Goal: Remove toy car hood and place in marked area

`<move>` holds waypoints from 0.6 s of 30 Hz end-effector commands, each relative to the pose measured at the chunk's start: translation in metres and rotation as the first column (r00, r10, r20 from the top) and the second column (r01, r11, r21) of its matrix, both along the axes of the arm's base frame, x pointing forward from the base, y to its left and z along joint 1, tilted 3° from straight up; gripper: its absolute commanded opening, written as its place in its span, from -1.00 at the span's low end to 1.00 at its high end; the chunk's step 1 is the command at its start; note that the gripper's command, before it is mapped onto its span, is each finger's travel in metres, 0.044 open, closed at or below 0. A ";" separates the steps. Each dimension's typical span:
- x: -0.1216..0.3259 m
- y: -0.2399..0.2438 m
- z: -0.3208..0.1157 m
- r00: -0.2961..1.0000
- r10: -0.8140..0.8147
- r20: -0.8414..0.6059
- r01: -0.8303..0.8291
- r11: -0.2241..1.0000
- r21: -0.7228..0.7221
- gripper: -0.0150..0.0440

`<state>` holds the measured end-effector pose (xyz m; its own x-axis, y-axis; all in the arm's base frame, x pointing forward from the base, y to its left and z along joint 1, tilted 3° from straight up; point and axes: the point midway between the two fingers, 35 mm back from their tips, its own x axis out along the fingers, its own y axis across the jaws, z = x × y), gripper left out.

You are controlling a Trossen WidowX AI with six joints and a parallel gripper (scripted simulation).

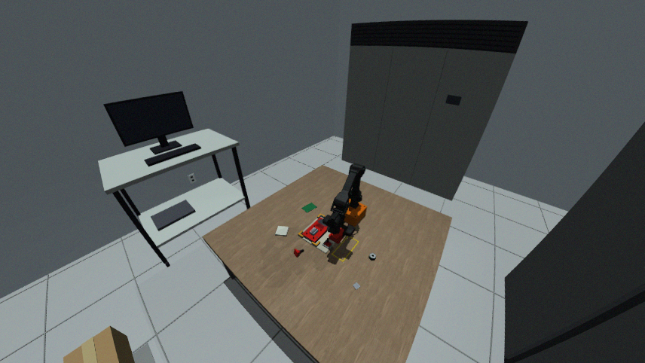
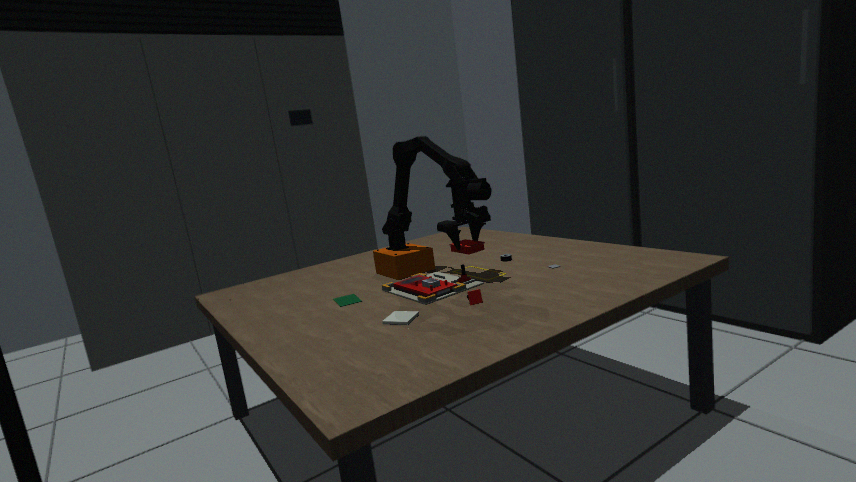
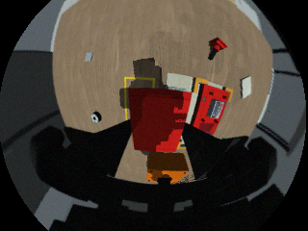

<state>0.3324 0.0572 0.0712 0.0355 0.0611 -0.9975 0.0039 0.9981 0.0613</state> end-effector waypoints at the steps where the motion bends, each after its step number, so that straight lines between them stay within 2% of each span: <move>1: -0.004 0.014 0.002 1.000 -0.007 0.007 0.007 1.000 -0.001 -0.49; 13: -0.021 0.053 0.004 1.000 -0.016 0.005 0.016 1.000 0.004 -0.49; 18: -0.022 0.055 0.004 1.000 -0.017 0.005 0.017 1.000 0.005 -0.49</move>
